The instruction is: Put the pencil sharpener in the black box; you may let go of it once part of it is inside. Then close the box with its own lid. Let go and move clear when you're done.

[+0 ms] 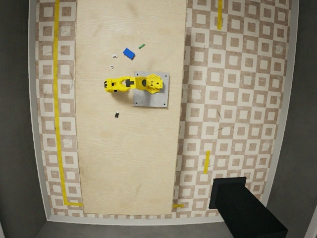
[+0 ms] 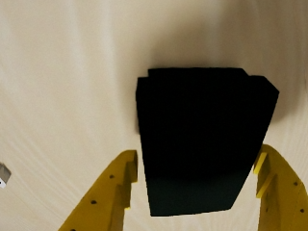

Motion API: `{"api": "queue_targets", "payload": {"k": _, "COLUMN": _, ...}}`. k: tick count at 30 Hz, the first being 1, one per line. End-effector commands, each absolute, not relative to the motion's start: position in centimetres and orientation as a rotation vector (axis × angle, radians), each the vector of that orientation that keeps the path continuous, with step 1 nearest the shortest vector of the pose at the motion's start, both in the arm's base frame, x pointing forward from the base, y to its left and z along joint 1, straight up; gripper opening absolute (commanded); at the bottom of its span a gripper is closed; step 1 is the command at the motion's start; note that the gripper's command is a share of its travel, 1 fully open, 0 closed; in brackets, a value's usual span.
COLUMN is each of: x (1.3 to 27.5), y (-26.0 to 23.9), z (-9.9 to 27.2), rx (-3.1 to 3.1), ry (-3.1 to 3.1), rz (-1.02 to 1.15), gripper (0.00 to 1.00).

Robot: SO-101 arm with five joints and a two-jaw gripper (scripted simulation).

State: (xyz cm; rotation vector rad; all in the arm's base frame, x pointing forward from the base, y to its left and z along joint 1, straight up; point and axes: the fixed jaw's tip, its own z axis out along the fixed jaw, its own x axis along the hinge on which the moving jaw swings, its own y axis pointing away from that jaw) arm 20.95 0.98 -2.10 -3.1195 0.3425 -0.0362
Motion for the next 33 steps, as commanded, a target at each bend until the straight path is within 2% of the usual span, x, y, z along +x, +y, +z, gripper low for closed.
{"api": "queue_targets", "payload": {"k": 1, "x": 20.45, "y": 1.1, "z": -2.58, "rx": -3.124, "ry": 0.331, "rz": 0.002, "gripper": 0.28}}
{"api": "queue_targets", "payload": {"k": 33, "x": 20.45, "y": 1.1, "z": -2.58, "rx": -3.124, "ry": 0.331, "rz": 0.002, "gripper": 0.21}}
